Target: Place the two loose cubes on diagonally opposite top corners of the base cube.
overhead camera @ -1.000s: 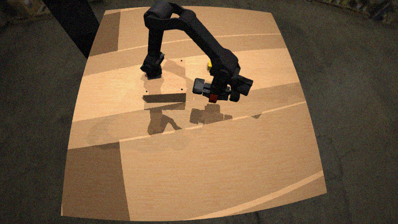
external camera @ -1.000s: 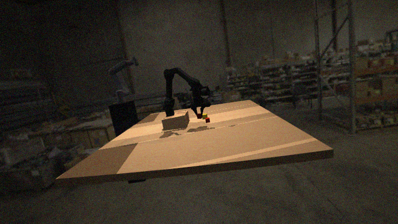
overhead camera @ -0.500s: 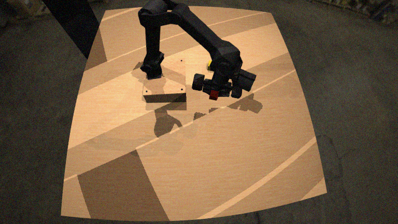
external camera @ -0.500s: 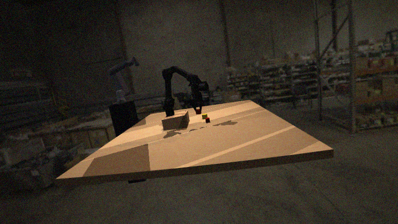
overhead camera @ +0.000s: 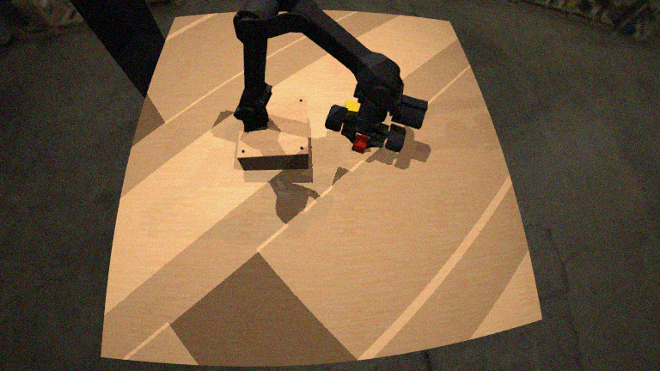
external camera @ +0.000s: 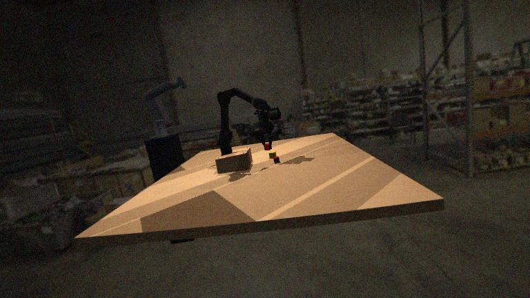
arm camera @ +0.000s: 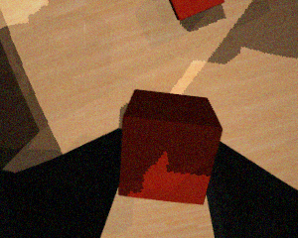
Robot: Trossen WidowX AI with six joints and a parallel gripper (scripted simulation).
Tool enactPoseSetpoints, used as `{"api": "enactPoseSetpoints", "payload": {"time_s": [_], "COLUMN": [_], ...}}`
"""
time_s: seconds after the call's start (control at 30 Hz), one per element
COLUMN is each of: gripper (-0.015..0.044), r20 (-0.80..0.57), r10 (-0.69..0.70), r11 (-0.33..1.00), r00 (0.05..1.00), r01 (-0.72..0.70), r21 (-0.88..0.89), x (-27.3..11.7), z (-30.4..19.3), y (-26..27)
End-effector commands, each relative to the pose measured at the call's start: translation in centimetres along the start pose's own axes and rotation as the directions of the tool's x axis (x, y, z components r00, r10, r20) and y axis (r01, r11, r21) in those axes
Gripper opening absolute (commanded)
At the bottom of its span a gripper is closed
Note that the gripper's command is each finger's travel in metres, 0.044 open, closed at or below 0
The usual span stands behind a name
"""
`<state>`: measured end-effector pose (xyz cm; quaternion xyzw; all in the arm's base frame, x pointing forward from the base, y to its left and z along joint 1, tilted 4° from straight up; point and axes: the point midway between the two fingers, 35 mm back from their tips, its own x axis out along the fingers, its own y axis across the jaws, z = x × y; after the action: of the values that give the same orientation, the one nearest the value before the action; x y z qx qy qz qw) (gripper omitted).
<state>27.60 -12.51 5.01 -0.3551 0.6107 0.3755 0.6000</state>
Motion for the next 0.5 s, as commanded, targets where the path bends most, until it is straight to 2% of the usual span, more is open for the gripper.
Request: {"api": "enactPoseSetpoints", "payload": {"time_s": [0.0,0.47], "gripper": [0.0105,0.0105], "r20": [0.004,0.008], "r10": [0.003,0.003], "r11": [0.999,0.979], "r00": [1.000,1.000], "r01": [-0.003,-0.004], "r21": [0.040,0.205], "x": [0.3,1.1], "z": [1.1,5.5], "y": [0.3,1.3]}}
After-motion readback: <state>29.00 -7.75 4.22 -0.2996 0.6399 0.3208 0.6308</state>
